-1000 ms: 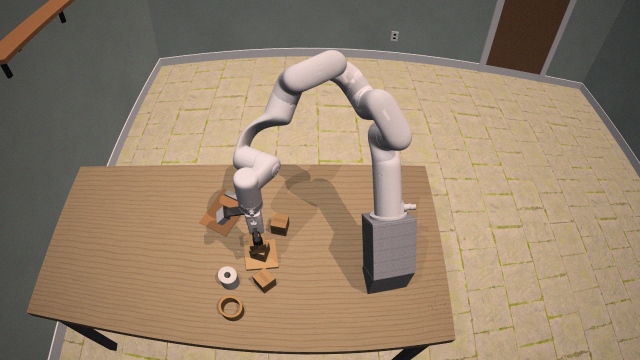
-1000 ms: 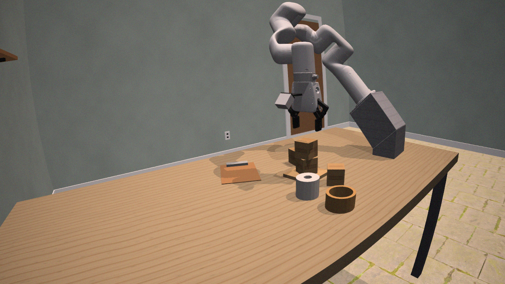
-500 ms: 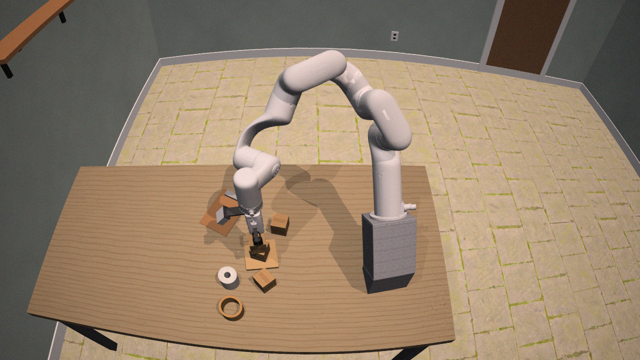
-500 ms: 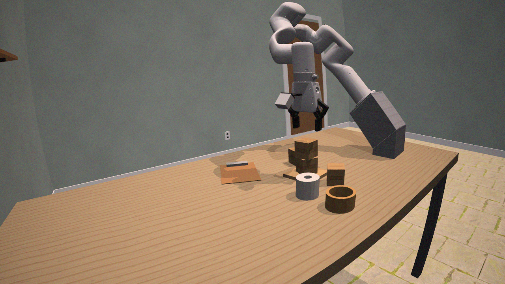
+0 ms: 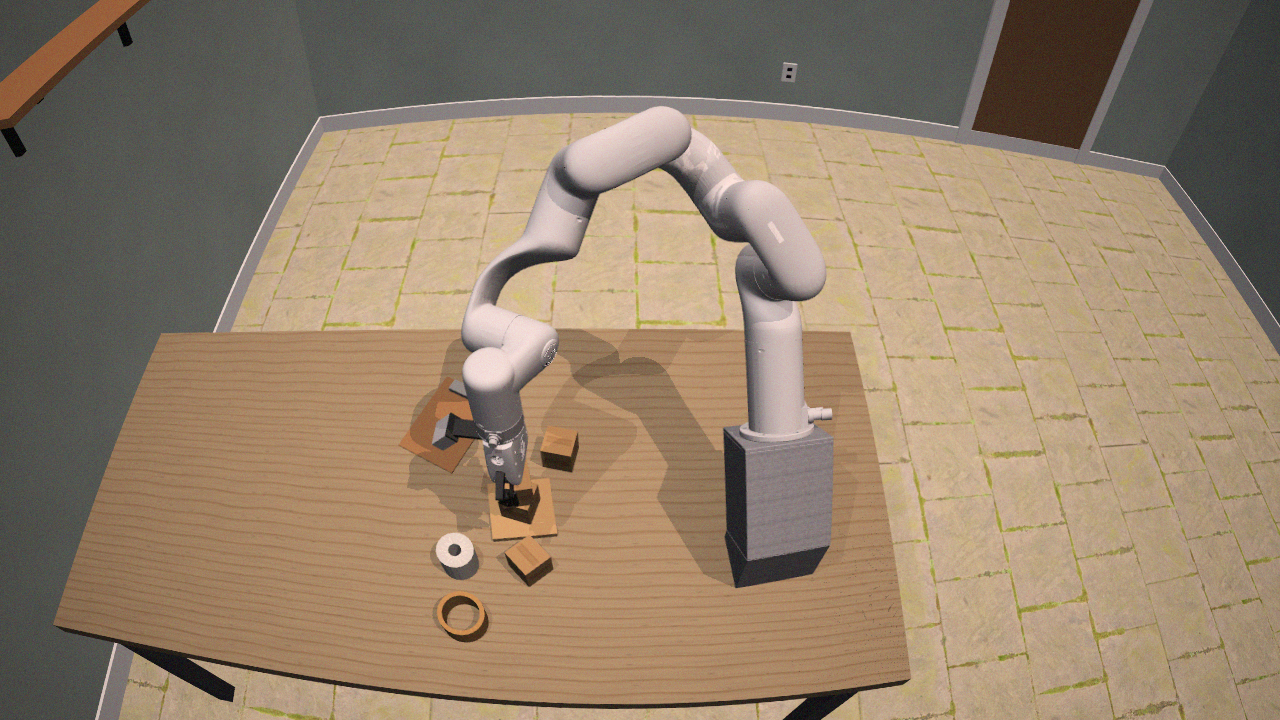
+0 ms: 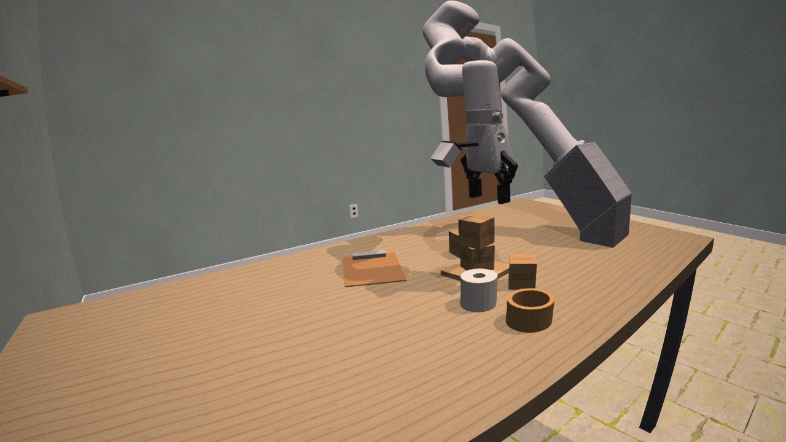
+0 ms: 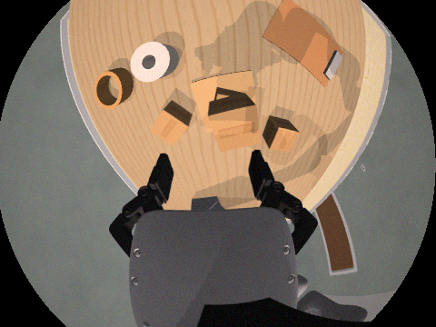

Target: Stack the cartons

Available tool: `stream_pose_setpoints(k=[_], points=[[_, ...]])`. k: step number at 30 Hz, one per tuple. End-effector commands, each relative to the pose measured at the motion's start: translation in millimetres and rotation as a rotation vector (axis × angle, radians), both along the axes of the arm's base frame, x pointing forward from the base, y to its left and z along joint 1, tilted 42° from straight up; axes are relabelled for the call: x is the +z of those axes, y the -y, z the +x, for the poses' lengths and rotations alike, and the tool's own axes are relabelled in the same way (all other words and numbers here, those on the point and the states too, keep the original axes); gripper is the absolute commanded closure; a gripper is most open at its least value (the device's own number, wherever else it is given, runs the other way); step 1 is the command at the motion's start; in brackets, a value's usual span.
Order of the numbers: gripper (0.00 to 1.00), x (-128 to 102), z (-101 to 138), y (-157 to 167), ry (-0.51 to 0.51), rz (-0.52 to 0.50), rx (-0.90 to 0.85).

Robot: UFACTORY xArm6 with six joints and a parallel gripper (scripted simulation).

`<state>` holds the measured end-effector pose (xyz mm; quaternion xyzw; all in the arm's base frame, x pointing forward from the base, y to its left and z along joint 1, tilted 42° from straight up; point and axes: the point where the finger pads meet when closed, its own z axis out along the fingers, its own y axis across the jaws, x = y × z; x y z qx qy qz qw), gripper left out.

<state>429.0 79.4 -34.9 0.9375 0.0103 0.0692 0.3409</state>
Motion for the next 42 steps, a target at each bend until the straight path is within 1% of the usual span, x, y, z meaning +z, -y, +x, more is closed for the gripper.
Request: stream_pose_setpoints(k=[1,4,6,7,10,12,42], points=[[0.00,-21.7,-7.1,-37.4,0.189,0.031,-0.204],[0.00,-33.7,-13.7,-55.5,0.274,0.054,-0.308],[0.00,-33.7,-13.7,-55.5,0.274,0.054,-0.308],[0.00,-36.8,-15.6,-60.2,0.360,0.070,-0.406],[0.00,-43.2,-19.7,-69.4,0.426,0.084,-0.484],[0.00,-44.8,-20.8,-71.7,0.489,0.091,-0.548],[0.00,-45.8,-20.8,-71.4,0.496,0.091,-0.555]])
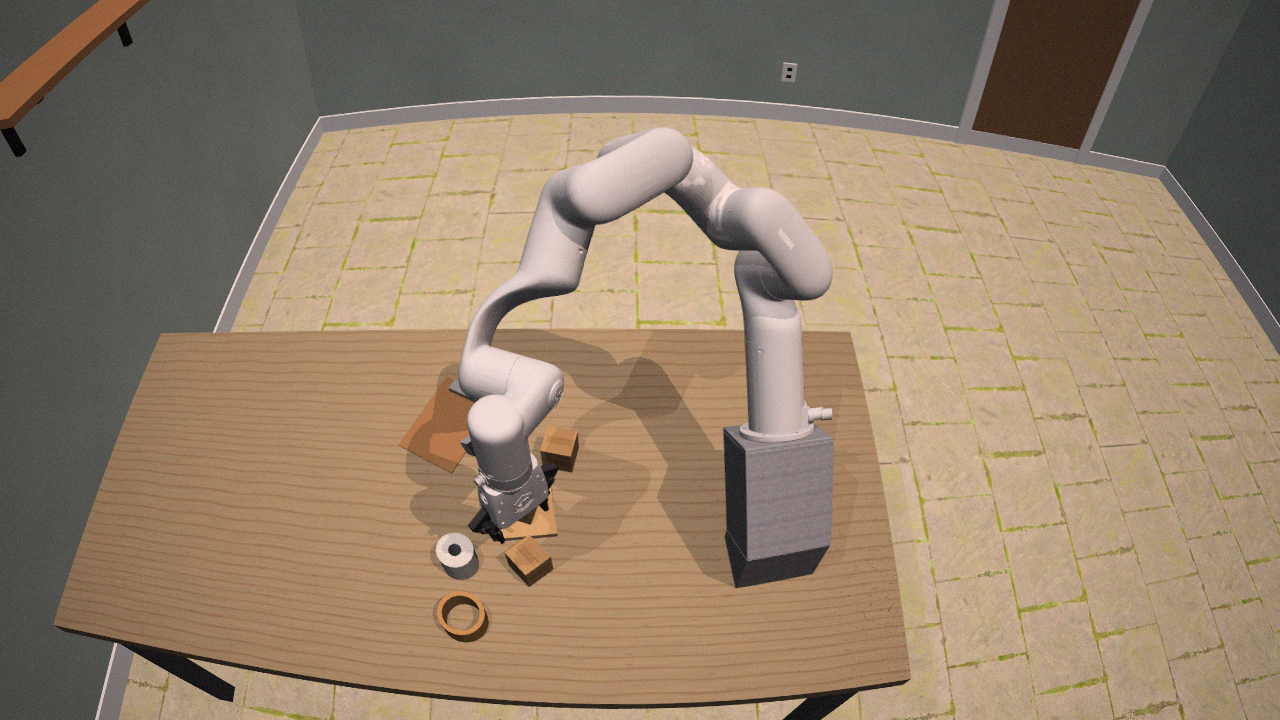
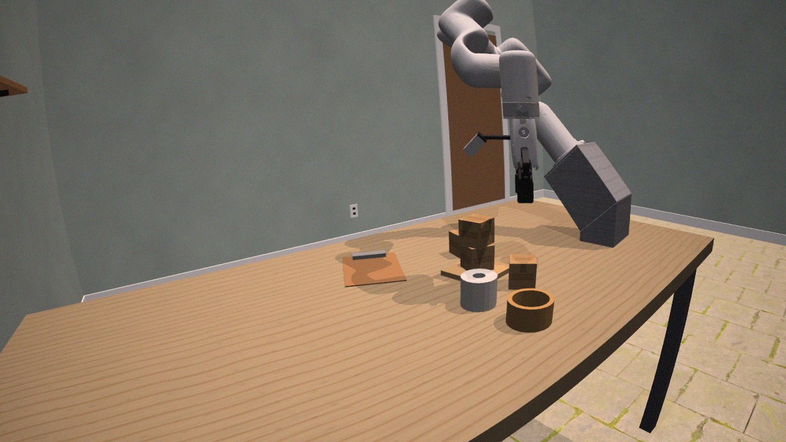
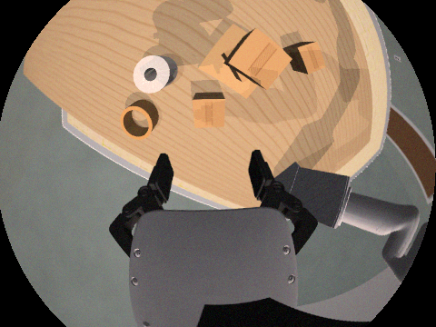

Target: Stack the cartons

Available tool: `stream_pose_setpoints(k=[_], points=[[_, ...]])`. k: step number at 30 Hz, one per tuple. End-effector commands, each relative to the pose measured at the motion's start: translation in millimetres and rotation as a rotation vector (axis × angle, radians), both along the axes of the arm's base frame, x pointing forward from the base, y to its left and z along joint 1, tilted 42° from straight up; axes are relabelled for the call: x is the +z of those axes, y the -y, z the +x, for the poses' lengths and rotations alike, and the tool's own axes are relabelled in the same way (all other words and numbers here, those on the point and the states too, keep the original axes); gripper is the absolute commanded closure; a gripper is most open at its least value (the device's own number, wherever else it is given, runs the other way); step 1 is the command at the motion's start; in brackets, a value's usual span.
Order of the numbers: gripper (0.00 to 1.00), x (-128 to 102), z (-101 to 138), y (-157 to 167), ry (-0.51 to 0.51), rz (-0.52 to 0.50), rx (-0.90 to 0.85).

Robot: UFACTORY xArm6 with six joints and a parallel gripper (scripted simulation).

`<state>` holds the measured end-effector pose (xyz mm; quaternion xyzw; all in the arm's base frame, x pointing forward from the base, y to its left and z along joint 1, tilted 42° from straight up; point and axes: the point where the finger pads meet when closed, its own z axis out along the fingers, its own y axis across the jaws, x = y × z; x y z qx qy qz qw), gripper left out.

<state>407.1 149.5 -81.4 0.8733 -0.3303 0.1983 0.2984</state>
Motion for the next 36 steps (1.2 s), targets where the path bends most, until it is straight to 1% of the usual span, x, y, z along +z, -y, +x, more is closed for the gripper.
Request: stream_pose_setpoints(k=[1,16,36], points=[[0.00,0.5,1.1,-1.2,0.003,0.003,0.001],[0.00,-3.0,1.7,1.7,0.004,0.003,0.000],[0.00,-13.7,2.9,10.6,0.006,0.004,-0.003]])
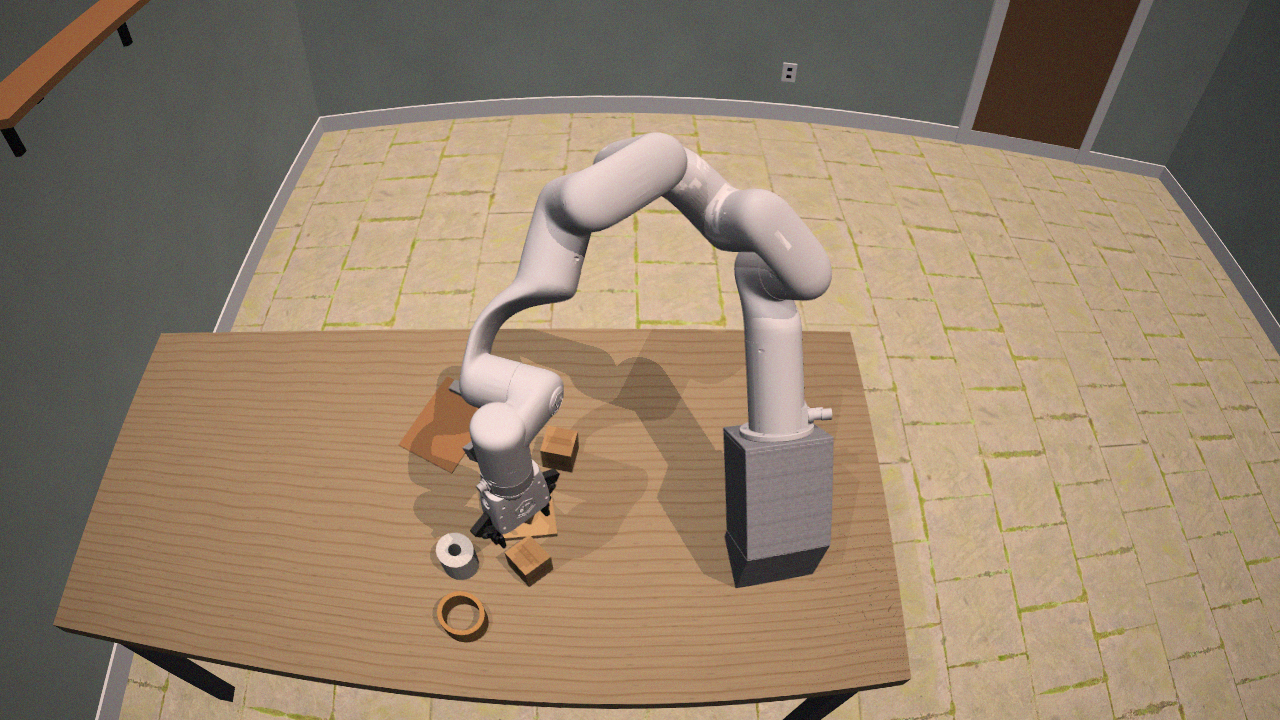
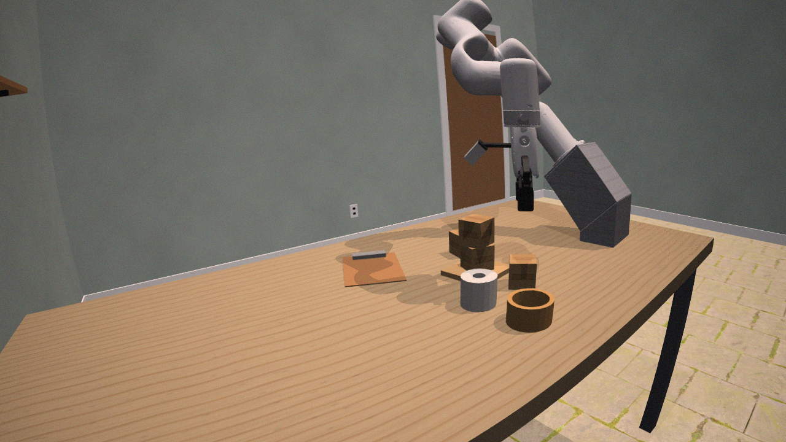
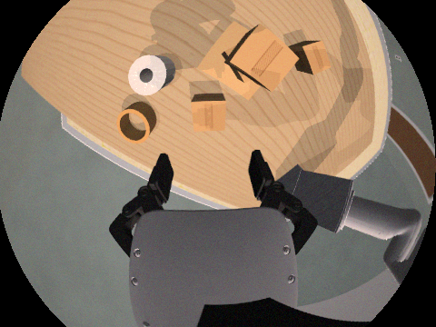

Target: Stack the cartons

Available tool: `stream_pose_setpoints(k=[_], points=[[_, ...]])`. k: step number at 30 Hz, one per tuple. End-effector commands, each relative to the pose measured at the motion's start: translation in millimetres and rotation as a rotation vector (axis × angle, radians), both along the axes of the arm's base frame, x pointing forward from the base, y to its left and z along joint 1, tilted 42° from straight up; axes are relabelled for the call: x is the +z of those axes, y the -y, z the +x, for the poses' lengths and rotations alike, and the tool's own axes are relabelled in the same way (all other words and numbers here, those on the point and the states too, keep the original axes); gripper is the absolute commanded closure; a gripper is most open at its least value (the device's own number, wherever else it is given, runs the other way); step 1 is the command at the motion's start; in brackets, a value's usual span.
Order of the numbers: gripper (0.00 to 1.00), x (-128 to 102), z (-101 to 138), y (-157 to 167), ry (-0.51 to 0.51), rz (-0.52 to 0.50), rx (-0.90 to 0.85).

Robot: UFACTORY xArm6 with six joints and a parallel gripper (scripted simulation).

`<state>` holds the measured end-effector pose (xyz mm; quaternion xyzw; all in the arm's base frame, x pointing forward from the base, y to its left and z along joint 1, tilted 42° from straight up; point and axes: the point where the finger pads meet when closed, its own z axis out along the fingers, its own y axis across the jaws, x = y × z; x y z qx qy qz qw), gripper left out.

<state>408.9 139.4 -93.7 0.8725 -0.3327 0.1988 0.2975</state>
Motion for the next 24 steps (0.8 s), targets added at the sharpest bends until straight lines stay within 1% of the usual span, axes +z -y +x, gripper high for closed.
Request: stream_pose_setpoints(k=[1,24], points=[[0.00,-2.2,1.2,1.1,0.003,0.003,0.000],[0.00,-22.8,4.3,18.5,0.006,0.005,-0.004]])
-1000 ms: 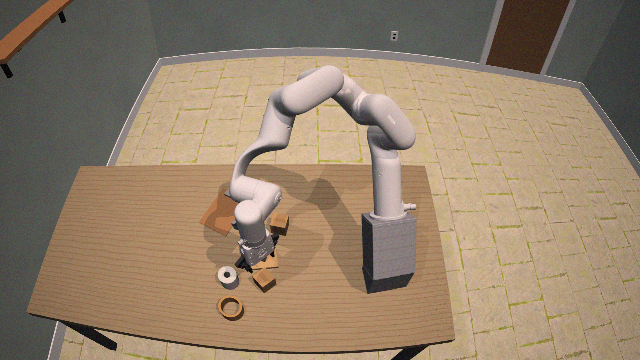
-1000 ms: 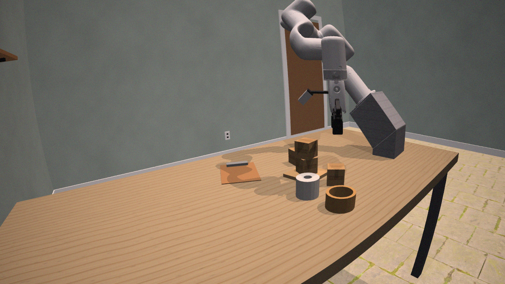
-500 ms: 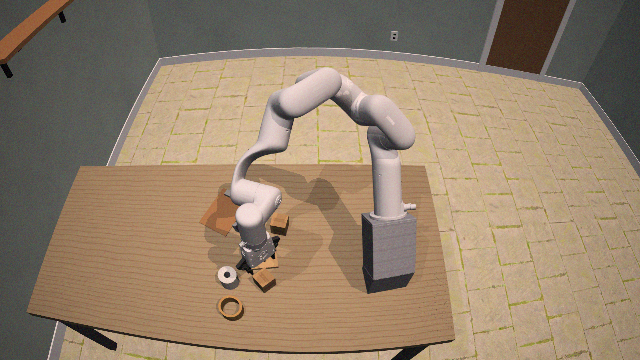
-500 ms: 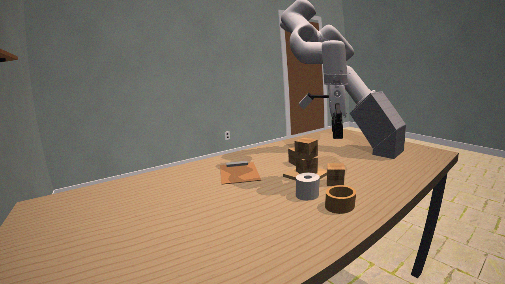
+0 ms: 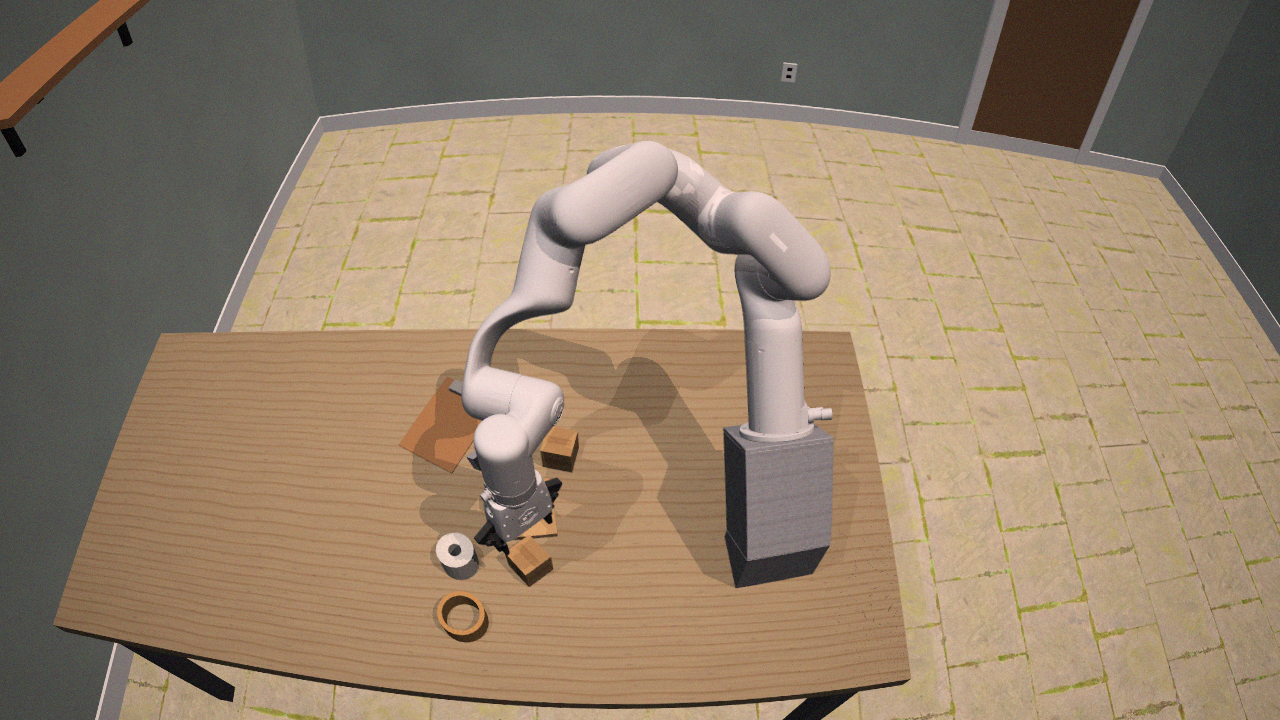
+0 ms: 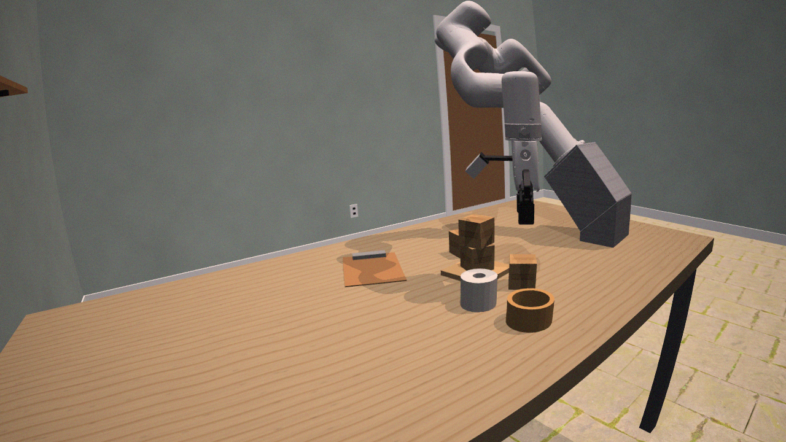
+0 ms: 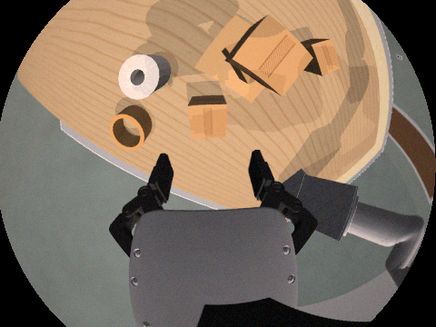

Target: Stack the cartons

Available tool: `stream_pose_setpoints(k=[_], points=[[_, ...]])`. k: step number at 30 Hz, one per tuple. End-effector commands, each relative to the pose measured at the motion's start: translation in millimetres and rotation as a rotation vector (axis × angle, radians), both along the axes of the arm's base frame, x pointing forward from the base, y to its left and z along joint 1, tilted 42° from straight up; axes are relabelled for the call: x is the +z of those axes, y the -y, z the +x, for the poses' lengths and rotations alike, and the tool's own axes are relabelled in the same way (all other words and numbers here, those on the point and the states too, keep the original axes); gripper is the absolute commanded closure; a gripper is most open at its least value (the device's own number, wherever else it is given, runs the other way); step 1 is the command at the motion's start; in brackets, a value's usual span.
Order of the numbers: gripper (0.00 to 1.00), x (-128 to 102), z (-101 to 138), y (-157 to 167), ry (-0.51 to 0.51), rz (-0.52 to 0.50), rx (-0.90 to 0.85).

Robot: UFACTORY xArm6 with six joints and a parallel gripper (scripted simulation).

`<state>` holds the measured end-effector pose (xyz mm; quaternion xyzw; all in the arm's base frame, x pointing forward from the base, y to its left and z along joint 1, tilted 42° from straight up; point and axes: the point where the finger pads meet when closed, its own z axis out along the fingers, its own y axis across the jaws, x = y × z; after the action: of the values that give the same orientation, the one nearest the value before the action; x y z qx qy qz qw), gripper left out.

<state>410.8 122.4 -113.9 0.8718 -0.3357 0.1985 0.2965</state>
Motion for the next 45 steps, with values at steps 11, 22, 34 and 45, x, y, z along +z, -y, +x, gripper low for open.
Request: stream_pose_setpoints(k=[11,22,34,45], points=[[0.00,-12.9,5.5,10.7,0.006,0.000,0.002],[0.00,-25.1,8.4,21.4,0.007,0.000,0.002],[0.00,-38.6,10.7,33.2,0.006,0.000,0.002],[0.00,-49.2,11.7,42.3,0.004,0.002,0.001]])
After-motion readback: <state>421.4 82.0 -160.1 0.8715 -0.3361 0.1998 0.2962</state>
